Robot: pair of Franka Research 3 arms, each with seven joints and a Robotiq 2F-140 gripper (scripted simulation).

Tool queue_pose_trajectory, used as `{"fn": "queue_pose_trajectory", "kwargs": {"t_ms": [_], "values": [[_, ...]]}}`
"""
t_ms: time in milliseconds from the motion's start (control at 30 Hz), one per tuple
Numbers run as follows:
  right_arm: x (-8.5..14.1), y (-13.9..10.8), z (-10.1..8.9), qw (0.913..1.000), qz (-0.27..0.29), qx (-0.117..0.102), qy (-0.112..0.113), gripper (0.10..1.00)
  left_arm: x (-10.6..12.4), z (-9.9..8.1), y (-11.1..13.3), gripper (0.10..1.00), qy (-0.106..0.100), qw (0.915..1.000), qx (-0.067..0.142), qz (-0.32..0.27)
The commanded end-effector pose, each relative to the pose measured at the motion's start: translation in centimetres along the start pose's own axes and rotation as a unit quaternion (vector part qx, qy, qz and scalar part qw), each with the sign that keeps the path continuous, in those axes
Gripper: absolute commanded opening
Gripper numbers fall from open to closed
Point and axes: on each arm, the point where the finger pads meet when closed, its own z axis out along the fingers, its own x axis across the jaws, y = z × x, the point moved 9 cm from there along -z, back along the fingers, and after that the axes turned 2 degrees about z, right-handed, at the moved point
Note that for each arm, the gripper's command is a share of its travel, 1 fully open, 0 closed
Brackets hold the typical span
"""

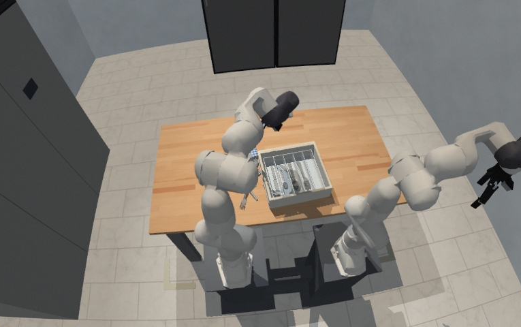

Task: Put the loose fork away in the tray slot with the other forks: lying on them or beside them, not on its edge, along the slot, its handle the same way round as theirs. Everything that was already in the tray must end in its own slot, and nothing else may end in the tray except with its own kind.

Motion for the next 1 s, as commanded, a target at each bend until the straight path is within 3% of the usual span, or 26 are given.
{"fn": "queue_pose_trajectory", "kwargs": {"t_ms": [0, 767, 800, 833, 867, 967], "values": [[0.1, -0.1, 0.1, 1.0000, 0.000, -0.002, 0.000, 1.000, 0.2, -0.4, -0.8, 1.000, 0.004, 0.9990, 0.014, 0.043], [0.1, -0.1, 0.1, 1.0000, 0.000, -0.002, 0.000, 1.000, 1.3, -4.0, -6.5, 1.000, -0.004, 0.9860, 0.087, 0.142], [0.1, -0.1, 0.1, 1.0000, 0.000, -0.002, 0.000, 1.000, 1.6, -4.8, -7.7, 1.000, -0.007, 0.9811, 0.102, 0.164], [0.1, -0.1, 0.1, 1.0000, 0.000, -0.002, 0.000, 1.000, 2.4, -6.6, -10.3, 1.000, -0.015, 0.9681, 0.135, 0.210], [0.1, -0.1, 0.1, 1.0000, 0.000, -0.002, 0.000, 1.000, 2.8, -7.5, -11.4, 1.000, -0.021, 0.9605, 0.153, 0.231], [0.1, -0.1, 0.1, 1.0000, 0.000, -0.002, 0.000, 1.000, 4.3, -9.8, -14.5, 1.000, -0.035, 0.9458, 0.186, 0.264]]}}
